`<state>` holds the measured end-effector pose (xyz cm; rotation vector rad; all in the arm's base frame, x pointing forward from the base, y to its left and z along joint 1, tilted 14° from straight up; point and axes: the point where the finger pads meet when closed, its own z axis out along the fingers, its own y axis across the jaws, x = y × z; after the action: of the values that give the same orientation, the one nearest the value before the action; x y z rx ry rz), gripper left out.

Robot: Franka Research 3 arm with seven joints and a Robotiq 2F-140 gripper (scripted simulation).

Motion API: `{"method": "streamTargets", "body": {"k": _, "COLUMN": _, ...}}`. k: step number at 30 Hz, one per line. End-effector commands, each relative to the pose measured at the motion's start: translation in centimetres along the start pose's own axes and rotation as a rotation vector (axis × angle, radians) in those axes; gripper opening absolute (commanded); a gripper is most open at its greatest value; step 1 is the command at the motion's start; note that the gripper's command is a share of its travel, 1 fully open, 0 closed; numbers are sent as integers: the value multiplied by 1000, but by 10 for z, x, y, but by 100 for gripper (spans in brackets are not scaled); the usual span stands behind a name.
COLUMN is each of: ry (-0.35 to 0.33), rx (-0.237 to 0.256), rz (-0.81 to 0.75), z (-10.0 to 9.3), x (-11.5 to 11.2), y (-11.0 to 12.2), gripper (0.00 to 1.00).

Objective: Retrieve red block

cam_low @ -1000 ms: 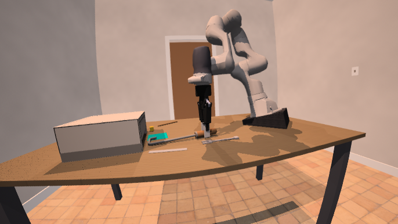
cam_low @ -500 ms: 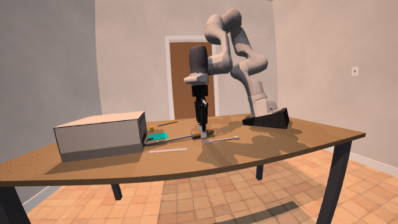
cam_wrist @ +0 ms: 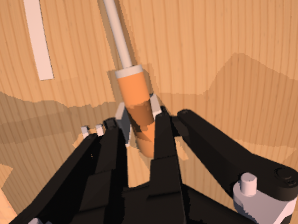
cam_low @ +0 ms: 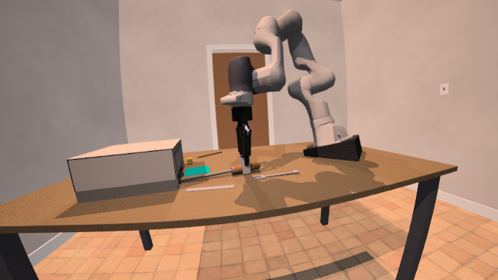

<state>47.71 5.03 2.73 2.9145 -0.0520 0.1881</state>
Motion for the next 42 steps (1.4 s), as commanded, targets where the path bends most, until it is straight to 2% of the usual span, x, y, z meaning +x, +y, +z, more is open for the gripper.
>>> {"method": "streamTargets", "body": {"k": 1, "ry": -4, "rx": 7, "rz": -36, "z": -1, "x": 6, "y": -1, "gripper": 0}}
{"method": "streamTargets", "body": {"k": 16, "ry": -4, "rx": 7, "rz": -38, "z": -1, "x": 51, "y": -3, "gripper": 0}}
{"method": "streamTargets", "body": {"k": 18, "ry": -4, "rx": 7, "rz": -38, "z": -1, "x": 51, "y": -3, "gripper": 0}}
{"method": "streamTargets", "body": {"k": 33, "ry": -4, "rx": 7, "rz": -40, "z": -1, "x": 97, "y": -5, "gripper": 0}}
{"method": "streamTargets", "body": {"k": 42, "ry": -4, "rx": 7, "rz": -40, "z": -1, "x": 115, "y": -5, "gripper": 0}}
